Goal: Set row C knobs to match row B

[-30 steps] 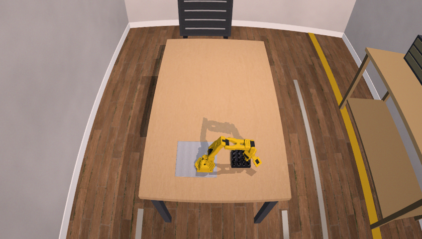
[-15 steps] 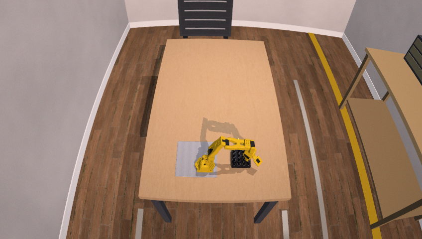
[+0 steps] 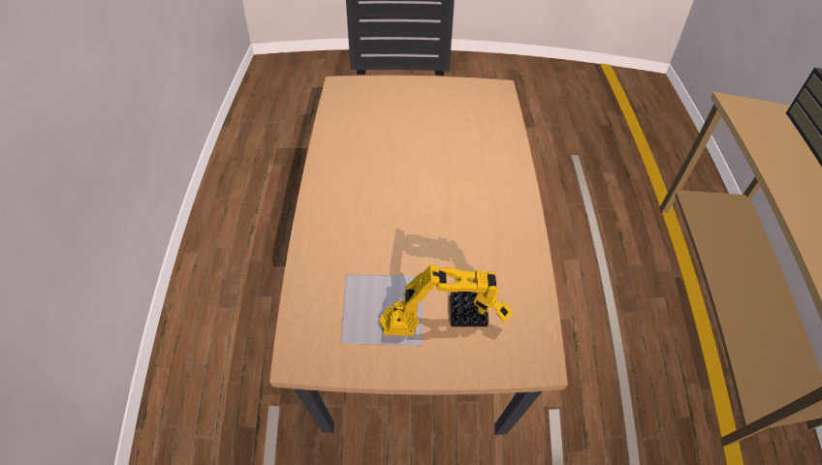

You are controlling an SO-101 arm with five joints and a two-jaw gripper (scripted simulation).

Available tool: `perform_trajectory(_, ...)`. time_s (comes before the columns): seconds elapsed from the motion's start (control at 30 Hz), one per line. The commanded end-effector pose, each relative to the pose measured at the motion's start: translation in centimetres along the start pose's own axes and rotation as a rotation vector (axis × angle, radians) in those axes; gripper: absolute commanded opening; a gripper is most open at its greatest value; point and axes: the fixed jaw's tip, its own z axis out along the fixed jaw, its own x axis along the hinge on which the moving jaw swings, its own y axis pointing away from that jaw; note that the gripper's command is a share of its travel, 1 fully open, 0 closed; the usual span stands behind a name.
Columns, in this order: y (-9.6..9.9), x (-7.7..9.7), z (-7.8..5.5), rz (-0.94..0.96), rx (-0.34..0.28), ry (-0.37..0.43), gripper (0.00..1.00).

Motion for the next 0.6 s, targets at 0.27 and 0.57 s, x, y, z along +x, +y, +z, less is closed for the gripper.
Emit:
perform_trajectory(0.27,-0.16,0.08,0.15,-0.005,0.003,0.006,0.01)
perform_trajectory(0.57,-0.14,0.08,0.15,-0.005,0.003,0.006,0.02)
